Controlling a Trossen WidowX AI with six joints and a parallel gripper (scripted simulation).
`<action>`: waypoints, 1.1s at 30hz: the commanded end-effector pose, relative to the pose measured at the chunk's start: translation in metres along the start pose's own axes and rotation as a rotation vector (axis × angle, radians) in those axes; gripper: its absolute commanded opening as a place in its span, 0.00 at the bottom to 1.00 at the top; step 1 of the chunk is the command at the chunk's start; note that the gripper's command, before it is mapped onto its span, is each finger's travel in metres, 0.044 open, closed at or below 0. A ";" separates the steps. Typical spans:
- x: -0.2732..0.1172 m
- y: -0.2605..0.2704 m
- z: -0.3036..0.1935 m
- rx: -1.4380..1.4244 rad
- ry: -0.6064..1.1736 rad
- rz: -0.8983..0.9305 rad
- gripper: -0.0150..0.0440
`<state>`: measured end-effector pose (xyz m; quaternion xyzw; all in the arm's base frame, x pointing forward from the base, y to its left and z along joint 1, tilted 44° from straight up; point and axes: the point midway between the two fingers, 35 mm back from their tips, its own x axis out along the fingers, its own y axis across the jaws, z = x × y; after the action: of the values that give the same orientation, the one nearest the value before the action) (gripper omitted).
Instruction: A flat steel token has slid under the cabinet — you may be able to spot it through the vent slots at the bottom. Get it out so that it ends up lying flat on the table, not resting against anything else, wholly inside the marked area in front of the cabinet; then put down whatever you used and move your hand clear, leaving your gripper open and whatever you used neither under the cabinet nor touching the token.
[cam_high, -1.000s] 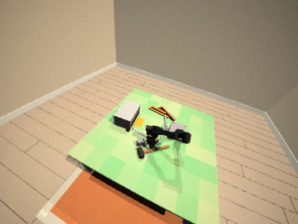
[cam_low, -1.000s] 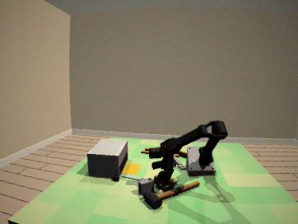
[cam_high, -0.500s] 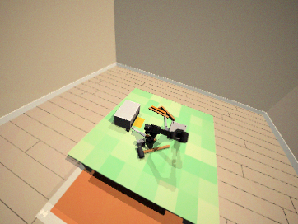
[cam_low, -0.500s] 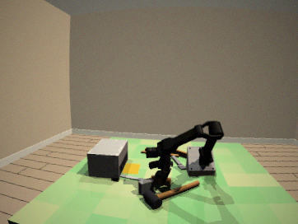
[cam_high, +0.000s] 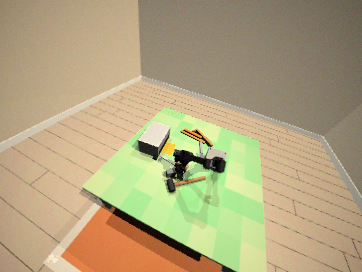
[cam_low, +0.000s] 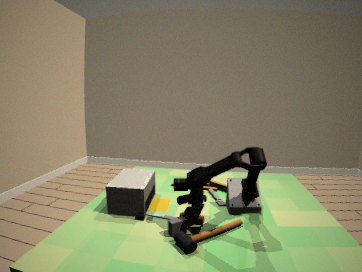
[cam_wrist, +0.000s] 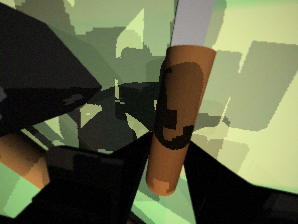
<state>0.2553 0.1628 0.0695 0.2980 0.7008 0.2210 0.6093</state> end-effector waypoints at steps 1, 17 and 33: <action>0.000 0.001 0.006 -0.009 -0.001 0.003 0.25; 0.000 0.002 0.026 -0.011 -0.002 0.003 0.25; -0.001 0.002 0.045 -0.013 -0.003 0.003 0.25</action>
<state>0.2948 0.1609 0.0636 0.2971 0.7003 0.2221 0.6100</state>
